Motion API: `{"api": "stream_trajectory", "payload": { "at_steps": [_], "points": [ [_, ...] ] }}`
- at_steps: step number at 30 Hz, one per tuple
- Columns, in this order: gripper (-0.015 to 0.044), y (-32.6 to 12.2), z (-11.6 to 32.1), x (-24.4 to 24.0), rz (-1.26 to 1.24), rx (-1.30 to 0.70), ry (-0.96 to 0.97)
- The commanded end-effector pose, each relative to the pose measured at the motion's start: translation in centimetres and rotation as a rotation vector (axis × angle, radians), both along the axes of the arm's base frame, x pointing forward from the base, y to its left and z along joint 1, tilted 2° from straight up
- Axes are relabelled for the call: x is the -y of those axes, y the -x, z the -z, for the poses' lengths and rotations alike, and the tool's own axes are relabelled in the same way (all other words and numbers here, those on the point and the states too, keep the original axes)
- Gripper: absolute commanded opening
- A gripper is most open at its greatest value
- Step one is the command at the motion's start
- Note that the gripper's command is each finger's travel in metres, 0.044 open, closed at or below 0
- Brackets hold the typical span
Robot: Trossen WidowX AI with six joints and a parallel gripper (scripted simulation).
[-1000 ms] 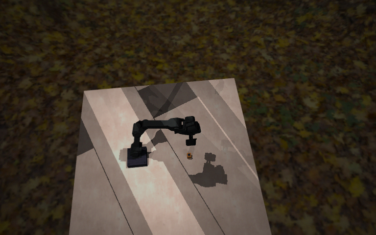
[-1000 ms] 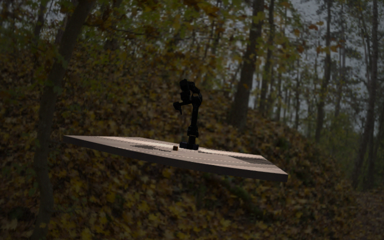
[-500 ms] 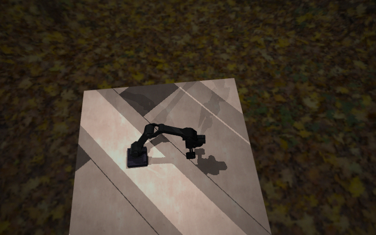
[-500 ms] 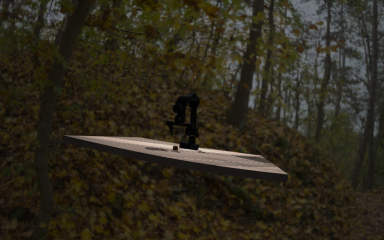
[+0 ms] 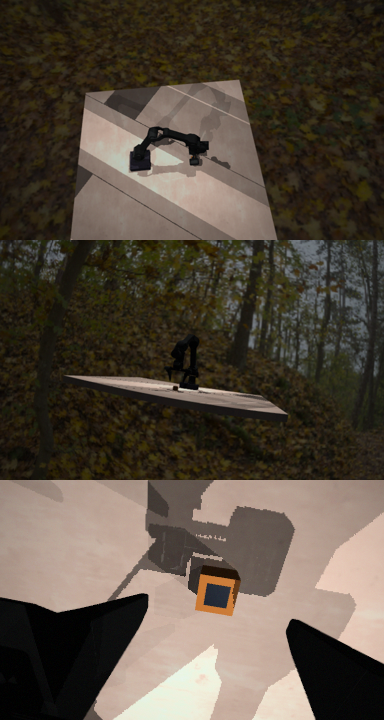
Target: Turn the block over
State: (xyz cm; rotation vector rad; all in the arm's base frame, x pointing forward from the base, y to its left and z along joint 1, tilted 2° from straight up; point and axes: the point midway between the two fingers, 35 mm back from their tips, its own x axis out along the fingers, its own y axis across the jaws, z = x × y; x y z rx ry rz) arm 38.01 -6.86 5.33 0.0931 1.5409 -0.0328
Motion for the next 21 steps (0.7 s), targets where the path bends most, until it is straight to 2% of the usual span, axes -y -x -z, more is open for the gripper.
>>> {"api": "stream_trajectory", "payload": {
  "at_steps": [1,21],
  "points": [
    [0.0440,0.1,1.3,-0.1,-0.005,-0.008,0.002],
    [0.0440,0.0,3.8,-0.1,-0.005,-0.008,0.002]
  ]
}}
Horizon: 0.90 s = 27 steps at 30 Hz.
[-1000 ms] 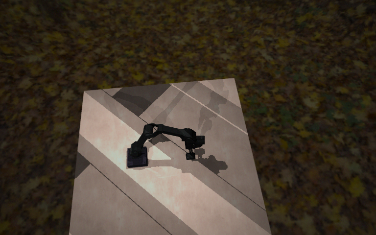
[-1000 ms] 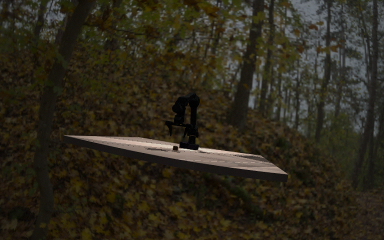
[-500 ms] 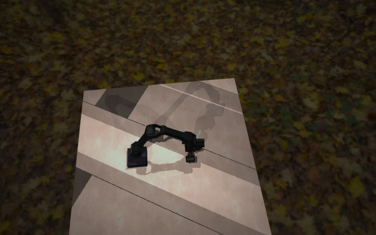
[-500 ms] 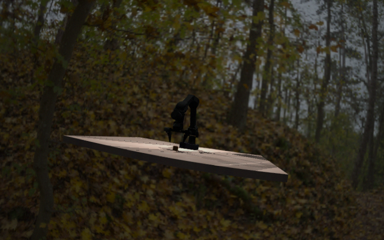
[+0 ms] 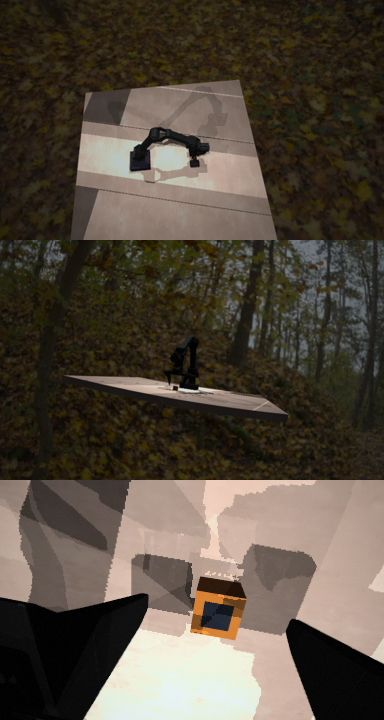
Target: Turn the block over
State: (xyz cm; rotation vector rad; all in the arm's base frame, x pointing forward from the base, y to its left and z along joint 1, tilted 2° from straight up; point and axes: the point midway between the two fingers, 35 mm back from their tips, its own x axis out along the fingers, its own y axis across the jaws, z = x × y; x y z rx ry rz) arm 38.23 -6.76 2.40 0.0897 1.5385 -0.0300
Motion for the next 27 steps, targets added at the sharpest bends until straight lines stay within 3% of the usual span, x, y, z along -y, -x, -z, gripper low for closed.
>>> {"api": "stream_trajectory", "payload": {
  "at_steps": [1,6,19,27],
  "points": [
    [0.0440,0.25,1.07,-0.05,-0.001,-0.011,0.002],
    [0.0440,0.27,1.63,-0.07,-0.001,-0.011,0.002],
    [0.0099,0.27,1.63,-0.07,-0.001,-0.011,0.002],
    [0.0045,0.27,1.63,-0.07,-0.001,-0.011,0.002]
  ]
}}
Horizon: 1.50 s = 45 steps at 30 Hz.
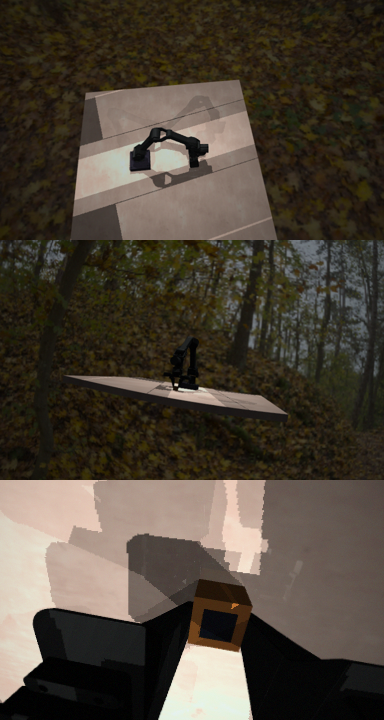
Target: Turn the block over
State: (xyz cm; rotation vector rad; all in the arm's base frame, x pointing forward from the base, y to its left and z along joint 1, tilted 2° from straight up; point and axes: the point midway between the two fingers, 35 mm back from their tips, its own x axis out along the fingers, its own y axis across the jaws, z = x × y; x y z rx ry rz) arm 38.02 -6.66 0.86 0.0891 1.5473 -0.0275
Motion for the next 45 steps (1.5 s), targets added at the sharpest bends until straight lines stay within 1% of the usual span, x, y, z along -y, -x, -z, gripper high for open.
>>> {"api": "stream_trajectory", "payload": {
  "at_steps": [1,7,12,19,45],
  "points": [
    [0.0039,0.1,0.1,0.0,0.001,-0.002,0.003],
    [0.0000,0.1,0.0,0.0,0.001,-0.002,0.003],
    [0.0000,0.1,-2.8,0.1,0.001,-0.002,0.003],
    [0.0000,0.1,-2.9,0.1,0.002,0.008,0.004],
    [0.0000,0.0,-1.8,0.2,0.020,0.389,0.031]
  ]
}}
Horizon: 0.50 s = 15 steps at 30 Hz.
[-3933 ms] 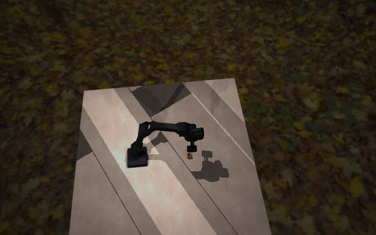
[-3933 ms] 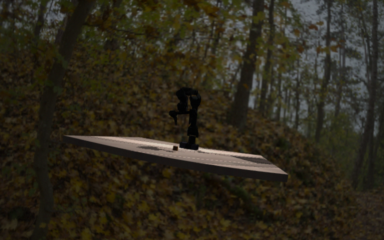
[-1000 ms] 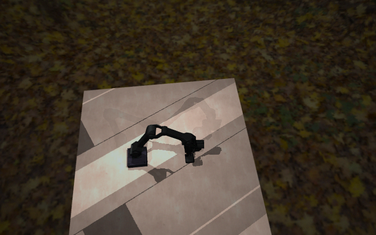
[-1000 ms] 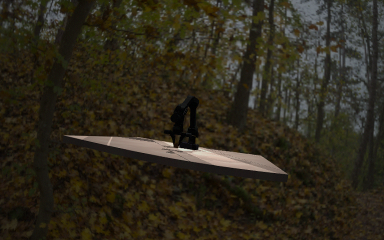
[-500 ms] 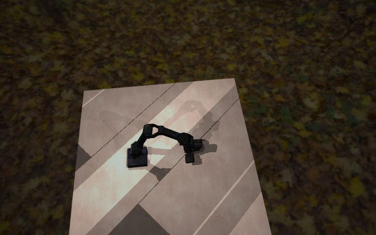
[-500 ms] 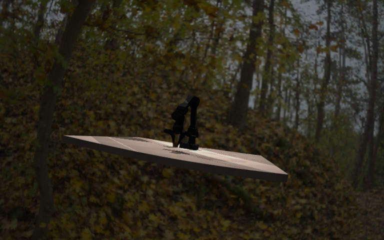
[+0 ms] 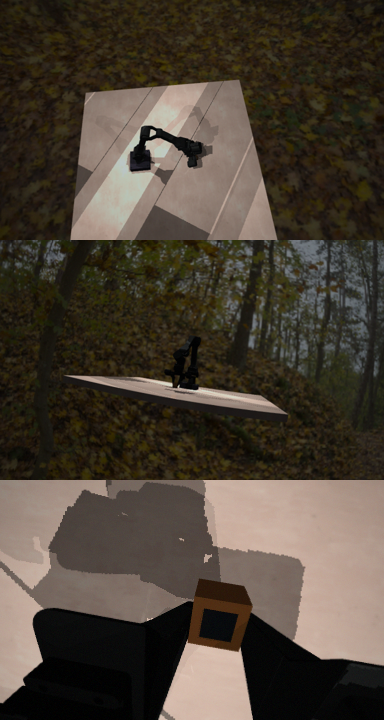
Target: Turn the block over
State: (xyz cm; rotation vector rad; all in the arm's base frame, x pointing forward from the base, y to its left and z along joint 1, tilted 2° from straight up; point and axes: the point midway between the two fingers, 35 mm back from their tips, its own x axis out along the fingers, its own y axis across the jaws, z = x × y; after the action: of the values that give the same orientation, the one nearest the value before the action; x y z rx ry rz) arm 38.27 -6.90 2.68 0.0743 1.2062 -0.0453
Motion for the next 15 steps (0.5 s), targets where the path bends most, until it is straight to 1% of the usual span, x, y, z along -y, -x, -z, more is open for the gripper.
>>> {"api": "stream_trajectory", "payload": {
  "at_steps": [1,8,15],
  "points": [
    [0.0000,0.34,0.05,-0.07,0.006,0.064,0.000],
    [0.0000,0.77,-0.05,-0.15,0.007,0.164,0.009],
    [0.0000,0.60,0.30,-0.12,0.009,0.197,0.012]
  ]
}}
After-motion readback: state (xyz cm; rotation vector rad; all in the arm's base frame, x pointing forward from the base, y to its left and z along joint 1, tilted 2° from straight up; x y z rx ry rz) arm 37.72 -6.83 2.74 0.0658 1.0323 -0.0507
